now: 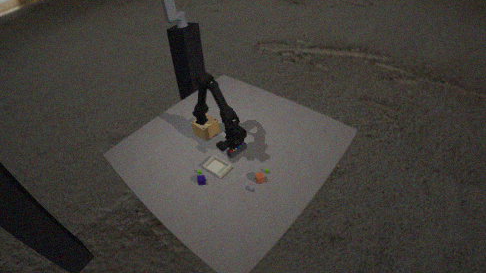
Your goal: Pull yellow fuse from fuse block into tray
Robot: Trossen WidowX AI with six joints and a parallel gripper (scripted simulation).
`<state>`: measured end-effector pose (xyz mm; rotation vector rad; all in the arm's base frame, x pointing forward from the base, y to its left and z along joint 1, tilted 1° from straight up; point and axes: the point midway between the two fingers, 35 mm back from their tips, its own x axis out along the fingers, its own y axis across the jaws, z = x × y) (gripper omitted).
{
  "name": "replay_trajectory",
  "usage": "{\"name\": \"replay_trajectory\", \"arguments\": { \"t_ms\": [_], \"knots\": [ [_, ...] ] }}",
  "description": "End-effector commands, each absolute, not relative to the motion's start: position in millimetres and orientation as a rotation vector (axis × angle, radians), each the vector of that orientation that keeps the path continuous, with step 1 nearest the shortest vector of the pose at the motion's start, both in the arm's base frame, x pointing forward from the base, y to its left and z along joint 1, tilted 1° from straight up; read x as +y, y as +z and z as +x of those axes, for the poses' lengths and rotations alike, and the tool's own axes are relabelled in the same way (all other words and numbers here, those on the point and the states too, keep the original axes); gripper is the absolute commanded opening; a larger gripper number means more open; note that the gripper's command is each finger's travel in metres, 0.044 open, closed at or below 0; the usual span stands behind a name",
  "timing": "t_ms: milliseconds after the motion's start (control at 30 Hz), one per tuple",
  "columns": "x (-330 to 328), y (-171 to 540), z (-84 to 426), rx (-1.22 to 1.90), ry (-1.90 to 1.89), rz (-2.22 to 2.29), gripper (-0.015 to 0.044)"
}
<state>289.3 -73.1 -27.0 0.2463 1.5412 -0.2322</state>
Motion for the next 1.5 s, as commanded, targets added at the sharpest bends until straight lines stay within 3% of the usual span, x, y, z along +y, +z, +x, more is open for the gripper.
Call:
{"name": "replay_trajectory", "arguments": {
  "t_ms": [0, 433, 767, 1467],
  "knots": [
    [-72.4, -28.3, 289.0, 1.543, -0.233, 0.253, 0.0066],
    [-72.4, -28.3, 289.0, 1.543, -0.233, 0.253, 0.0066],
    [-73.1, -27.1, 289.3, 1.541, -0.232, 0.246, 0.0],
    [-73.2, -19.0, 289.6, 1.542, -0.232, 0.248, 0.0]
  ]
}}
